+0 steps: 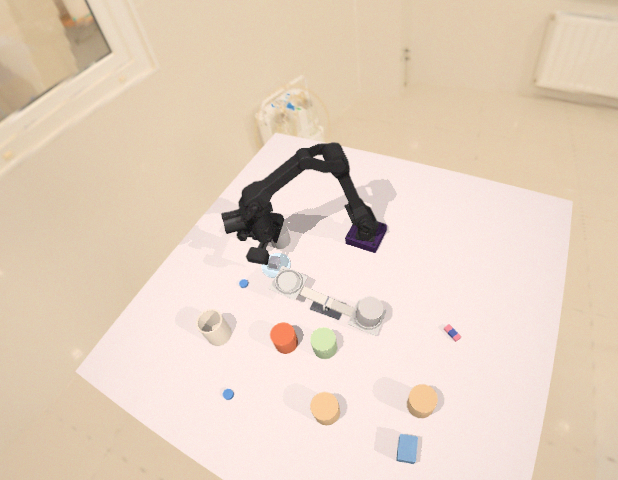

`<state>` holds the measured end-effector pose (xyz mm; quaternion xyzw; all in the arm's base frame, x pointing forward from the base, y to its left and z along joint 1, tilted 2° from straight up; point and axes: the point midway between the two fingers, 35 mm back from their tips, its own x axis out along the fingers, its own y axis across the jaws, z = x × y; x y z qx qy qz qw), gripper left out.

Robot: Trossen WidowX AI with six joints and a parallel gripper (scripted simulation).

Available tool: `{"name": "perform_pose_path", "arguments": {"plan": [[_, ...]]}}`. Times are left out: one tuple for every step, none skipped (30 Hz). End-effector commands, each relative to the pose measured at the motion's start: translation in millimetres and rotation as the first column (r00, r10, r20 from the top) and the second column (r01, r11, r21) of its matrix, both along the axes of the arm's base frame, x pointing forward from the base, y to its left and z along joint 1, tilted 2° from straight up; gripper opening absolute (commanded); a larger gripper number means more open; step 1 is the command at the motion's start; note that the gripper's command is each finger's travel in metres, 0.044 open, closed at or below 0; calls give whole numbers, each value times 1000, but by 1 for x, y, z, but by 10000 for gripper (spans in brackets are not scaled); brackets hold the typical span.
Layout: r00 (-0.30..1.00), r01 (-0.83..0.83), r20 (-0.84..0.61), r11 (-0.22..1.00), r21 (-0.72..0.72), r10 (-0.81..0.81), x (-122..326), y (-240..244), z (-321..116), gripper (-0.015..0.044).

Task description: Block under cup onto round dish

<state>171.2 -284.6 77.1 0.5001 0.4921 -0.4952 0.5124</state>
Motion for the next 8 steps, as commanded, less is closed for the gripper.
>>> {"name": "perform_pose_path", "arguments": {"plan": [[1000,7,1,1000,9,-7,0,2,13,440],[1000,3,1,1000,5,-3,-1,2,26,440],[1000,0,0,1000,1,0,-2,3,38,440],[1000,-2,0,1000,-1,2,-3,3,46,440],[1000,-2,0,1000,-2,2,-3,3,48,440],[1000,-2,0,1000,-2,2,-3,3,48,440],[1000,-2,0,1000,-2,2,-3,3,48,440],[1000,-2,0,1000,-2,2,-3,3,48,440]]}}
